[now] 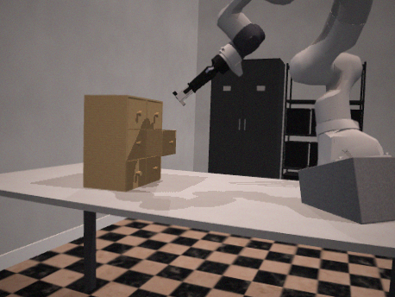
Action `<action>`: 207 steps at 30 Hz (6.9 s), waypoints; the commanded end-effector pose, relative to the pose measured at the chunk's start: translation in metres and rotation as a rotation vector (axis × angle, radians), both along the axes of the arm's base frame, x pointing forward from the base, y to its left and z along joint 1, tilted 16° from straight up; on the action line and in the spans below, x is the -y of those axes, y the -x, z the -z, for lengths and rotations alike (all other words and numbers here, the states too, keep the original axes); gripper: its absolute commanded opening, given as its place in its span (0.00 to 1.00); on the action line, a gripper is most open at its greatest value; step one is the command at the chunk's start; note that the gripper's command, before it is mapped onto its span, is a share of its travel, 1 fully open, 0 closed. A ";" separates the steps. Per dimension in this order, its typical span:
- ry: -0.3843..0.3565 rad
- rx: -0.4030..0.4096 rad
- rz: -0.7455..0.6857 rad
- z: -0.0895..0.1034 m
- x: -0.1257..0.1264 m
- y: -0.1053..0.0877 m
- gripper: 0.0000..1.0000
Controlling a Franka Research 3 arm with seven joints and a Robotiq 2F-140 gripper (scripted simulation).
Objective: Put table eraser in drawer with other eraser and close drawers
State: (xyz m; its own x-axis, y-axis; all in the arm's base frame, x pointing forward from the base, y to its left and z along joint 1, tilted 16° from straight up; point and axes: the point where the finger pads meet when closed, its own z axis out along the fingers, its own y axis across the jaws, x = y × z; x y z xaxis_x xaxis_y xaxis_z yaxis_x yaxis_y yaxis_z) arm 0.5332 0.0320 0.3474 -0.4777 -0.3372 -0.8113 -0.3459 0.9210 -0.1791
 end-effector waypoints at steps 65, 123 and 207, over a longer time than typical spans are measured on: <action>0.003 0.128 0.080 0.023 0.035 0.025 0.11; 0.021 0.081 0.199 0.092 0.066 0.076 0.11; 0.022 0.081 0.199 0.064 0.035 -0.095 0.11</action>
State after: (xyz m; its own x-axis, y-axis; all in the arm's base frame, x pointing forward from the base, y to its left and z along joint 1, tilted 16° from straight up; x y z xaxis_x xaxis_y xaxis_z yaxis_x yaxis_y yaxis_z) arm 0.6277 -0.0019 0.2840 -0.4659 -0.2656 -0.8441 -0.1452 0.9639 -0.2232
